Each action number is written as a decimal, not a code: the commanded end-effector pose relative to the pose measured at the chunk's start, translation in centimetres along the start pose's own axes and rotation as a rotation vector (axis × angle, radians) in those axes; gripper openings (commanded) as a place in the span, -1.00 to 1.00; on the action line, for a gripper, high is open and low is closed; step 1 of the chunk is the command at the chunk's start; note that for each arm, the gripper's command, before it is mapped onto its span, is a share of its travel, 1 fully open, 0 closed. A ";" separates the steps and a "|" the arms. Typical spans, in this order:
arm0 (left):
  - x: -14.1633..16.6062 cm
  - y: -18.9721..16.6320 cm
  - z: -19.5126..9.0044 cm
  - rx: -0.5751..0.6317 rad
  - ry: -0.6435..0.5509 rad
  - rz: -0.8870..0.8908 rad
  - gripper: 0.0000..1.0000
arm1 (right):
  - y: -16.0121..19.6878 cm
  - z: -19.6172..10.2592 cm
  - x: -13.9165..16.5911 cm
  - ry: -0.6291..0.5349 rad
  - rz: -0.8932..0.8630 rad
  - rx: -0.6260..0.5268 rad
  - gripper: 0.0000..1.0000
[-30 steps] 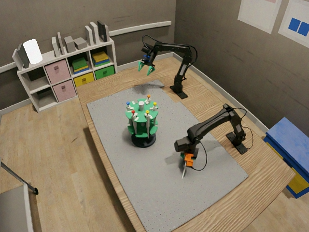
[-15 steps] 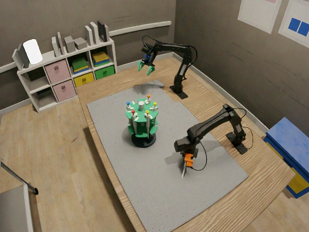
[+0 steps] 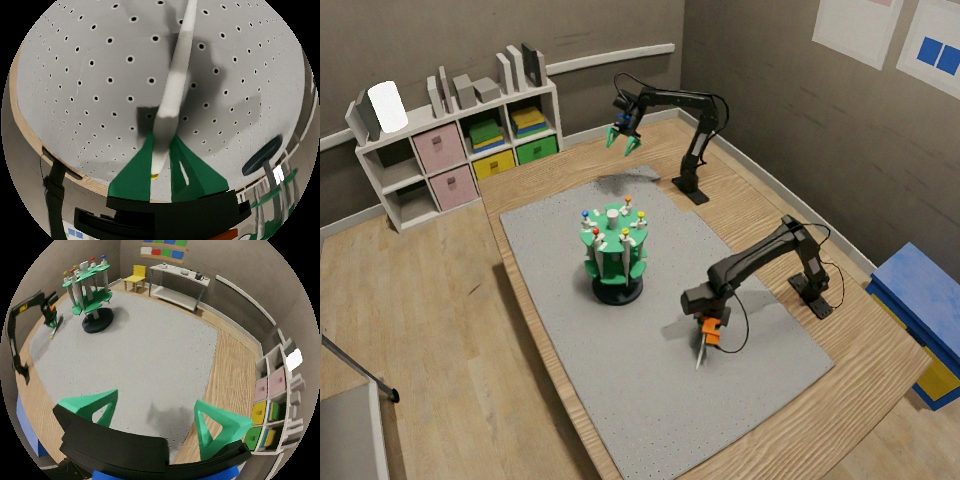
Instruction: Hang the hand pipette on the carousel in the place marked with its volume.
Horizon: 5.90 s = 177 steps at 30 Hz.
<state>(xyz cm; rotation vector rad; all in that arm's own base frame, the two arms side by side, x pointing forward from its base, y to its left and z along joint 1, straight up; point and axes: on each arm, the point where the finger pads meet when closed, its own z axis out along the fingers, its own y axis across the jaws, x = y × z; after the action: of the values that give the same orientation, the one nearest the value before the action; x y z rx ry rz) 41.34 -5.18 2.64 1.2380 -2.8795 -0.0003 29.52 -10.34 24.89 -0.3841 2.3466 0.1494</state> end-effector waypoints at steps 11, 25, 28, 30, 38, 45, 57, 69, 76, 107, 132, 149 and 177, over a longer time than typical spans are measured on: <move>-0.2 -0.5 -1.4 0.027 -0.034 0.003 -0.77 | -0.4 -0.1 -0.5 -0.023 -0.008 -0.002 1.00; -0.2 -0.5 -1.4 0.027 -0.034 0.003 -0.77 | -0.4 -0.1 -0.5 -0.023 -0.008 -0.002 1.00; -0.2 -0.5 -1.4 0.027 -0.034 0.003 -0.77 | -0.4 -0.1 -0.5 -0.023 -0.008 -0.002 1.00; -0.2 -0.5 -1.4 0.027 -0.034 0.003 -0.77 | -0.4 -0.1 -0.5 -0.023 -0.008 -0.002 1.00; -0.2 -0.5 -1.4 0.027 -0.034 0.003 -0.77 | -0.4 -0.1 -0.5 -0.023 -0.008 -0.002 1.00; -0.3 -0.7 -2.3 0.030 -0.037 0.003 -0.77 | -0.4 -0.1 -0.5 -0.023 -0.008 -0.002 1.00; -0.2 -0.6 -4.3 0.030 -0.037 0.003 -0.77 | -0.4 -0.1 -0.5 -0.023 -0.008 -0.002 1.00; -0.1 -0.5 -6.3 0.030 -0.037 0.003 -0.77 | -0.4 -0.1 -0.5 -0.023 -0.008 -0.002 1.00; -0.1 -0.4 -7.7 0.030 -0.037 0.003 -0.77 | -0.4 -0.1 -0.5 -0.023 -0.008 -0.002 1.00; -0.8 2.9 -8.7 0.015 -0.026 0.364 -0.77 | -0.4 -0.1 -0.5 -0.023 -0.008 -0.002 1.00; -1.3 6.2 -8.6 0.013 -0.027 0.906 -0.77 | -0.4 -0.1 -0.5 -0.023 -0.008 -0.002 1.00; -2.4 8.0 -9.6 0.014 -0.074 1.307 -0.77 | -0.4 -0.1 -0.5 -0.023 -0.008 -0.002 1.00; -2.6 13.7 -8.5 -0.005 -0.035 2.033 -0.77 | -0.4 -0.1 -0.5 -0.023 -0.008 -0.002 1.00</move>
<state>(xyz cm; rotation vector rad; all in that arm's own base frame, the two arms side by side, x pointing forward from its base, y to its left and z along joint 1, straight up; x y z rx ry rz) 33.21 5.42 9.67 -1.5827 -2.6727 0.0316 29.52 -10.34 24.89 -0.3841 2.3466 0.1494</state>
